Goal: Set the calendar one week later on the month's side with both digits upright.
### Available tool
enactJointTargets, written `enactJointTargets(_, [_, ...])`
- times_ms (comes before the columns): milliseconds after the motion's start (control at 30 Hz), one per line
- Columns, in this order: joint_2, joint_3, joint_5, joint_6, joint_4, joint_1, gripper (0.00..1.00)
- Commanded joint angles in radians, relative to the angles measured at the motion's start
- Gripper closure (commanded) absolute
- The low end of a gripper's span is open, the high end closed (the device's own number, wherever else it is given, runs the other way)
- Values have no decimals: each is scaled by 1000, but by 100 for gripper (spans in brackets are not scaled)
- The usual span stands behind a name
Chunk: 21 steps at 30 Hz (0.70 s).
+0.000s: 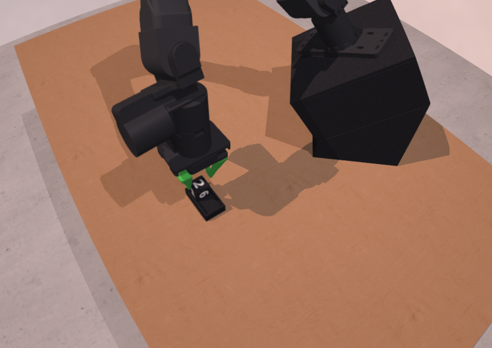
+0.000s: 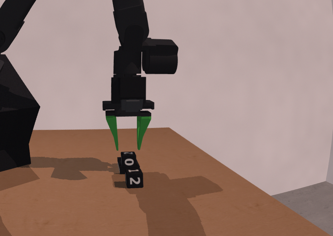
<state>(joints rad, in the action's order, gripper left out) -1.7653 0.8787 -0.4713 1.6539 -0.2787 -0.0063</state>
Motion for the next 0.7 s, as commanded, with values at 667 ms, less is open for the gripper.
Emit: enactJointTargets(667, [-73, 2, 12, -48, 117, -42, 55])
